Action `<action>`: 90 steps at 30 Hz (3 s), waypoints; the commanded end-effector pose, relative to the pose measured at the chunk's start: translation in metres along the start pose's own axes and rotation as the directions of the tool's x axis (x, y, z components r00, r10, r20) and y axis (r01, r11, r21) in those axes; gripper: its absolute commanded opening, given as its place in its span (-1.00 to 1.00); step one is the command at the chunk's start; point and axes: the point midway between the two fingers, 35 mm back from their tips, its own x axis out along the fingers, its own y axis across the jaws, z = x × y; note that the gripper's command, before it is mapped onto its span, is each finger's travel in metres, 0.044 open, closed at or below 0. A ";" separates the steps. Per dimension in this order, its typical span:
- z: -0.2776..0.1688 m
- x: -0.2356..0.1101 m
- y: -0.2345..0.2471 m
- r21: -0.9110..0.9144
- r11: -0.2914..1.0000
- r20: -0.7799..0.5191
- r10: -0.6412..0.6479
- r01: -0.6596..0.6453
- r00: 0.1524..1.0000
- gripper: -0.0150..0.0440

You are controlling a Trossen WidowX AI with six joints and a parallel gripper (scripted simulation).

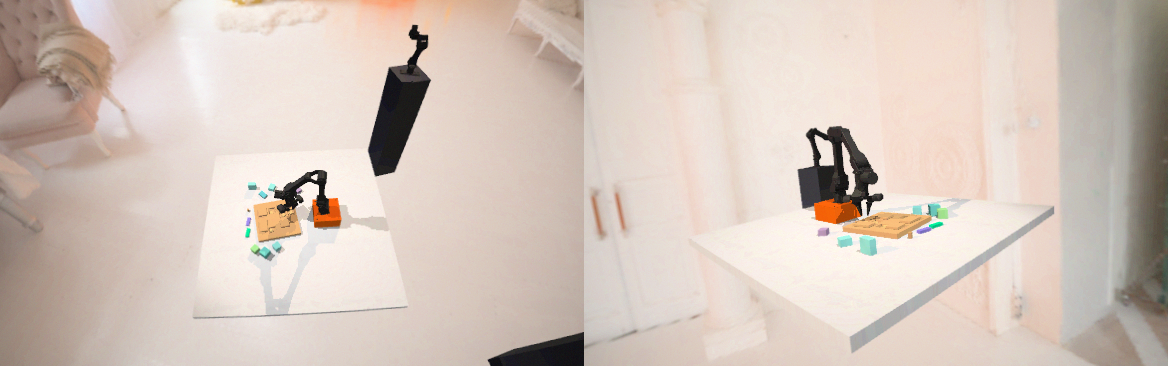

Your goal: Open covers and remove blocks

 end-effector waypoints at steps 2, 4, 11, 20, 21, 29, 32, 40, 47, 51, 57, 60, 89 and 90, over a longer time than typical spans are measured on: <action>0.000 0.000 0.000 0.014 1.000 0.002 -0.001 0.000 1.000 0.00; 0.000 0.000 0.000 0.014 1.000 0.002 -0.001 0.000 1.000 0.00; 0.000 0.002 0.000 0.014 1.000 0.002 -0.001 0.000 1.000 0.00; 0.000 0.011 0.000 0.014 1.000 0.002 -0.001 0.001 1.000 0.00; 0.000 0.012 0.000 0.014 1.000 0.002 -0.001 0.001 1.000 0.00; 0.000 0.019 0.000 0.014 1.000 0.002 -0.001 0.001 1.000 0.00; 0.000 0.022 0.000 0.014 1.000 0.001 -0.001 0.001 1.000 0.00; 0.000 0.024 0.000 0.014 1.000 0.001 -0.001 0.001 1.000 0.00; 0.000 0.030 0.000 0.014 1.000 0.001 -0.001 0.001 1.000 0.00; 0.000 0.033 0.000 0.014 1.000 0.001 -0.001 0.001 1.000 0.00; 0.000 0.032 0.001 0.008 1.000 0.001 0.001 -0.001 1.000 -0.10; 0.000 0.032 0.001 0.008 1.000 0.001 0.001 -0.001 1.000 -0.16; 0.000 0.004 0.001 0.011 1.000 0.001 0.000 0.000 1.000 -0.22; 0.000 0.003 0.001 0.011 1.000 0.001 0.000 0.000 1.000 -0.22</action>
